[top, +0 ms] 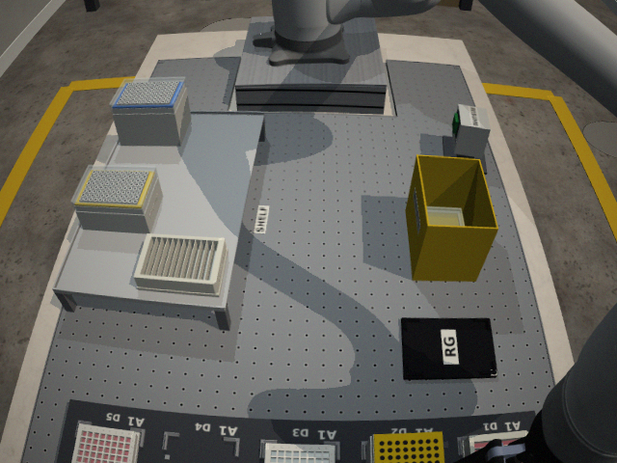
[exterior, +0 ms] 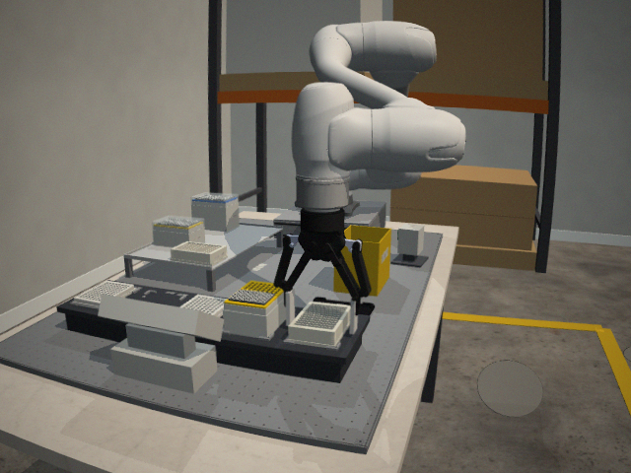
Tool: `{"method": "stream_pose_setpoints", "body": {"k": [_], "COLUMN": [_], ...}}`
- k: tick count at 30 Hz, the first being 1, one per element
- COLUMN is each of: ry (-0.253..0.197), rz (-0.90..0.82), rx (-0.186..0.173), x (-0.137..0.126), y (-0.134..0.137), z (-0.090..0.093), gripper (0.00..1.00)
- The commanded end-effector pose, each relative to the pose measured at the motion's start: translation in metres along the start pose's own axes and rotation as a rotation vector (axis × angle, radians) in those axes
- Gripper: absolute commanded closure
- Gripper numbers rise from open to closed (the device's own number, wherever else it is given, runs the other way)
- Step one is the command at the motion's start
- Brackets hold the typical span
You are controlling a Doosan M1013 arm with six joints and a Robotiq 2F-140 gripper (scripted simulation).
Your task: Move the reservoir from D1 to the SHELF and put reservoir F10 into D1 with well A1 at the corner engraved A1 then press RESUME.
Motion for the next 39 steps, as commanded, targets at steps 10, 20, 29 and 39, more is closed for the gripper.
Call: {"method": "stream_pose_setpoints", "body": {"k": [10,20,29,39], "ry": [0.000,0.000,0.000,0.000], "rz": [0.000,0.000,0.000,0.000], "rx": [0.000,0.000,0.000,0.000], "x": [0.000,0.000,0.000,0.000], "y": [0.000,0.000,0.000,0.000], "z": [0.000,-0.009,-0.024,-0.037], "gripper": [0.23,0.23,0.23,0.23]}}
Point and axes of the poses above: the point where the finger pads meet when closed, its own z axis out along the fingers, its own y axis across the jaws, x = y × z, the point moved 5 cm from there along -z, back along the fingers, and after that the axes turned 5 degrees about z, right-handed, at the moved point
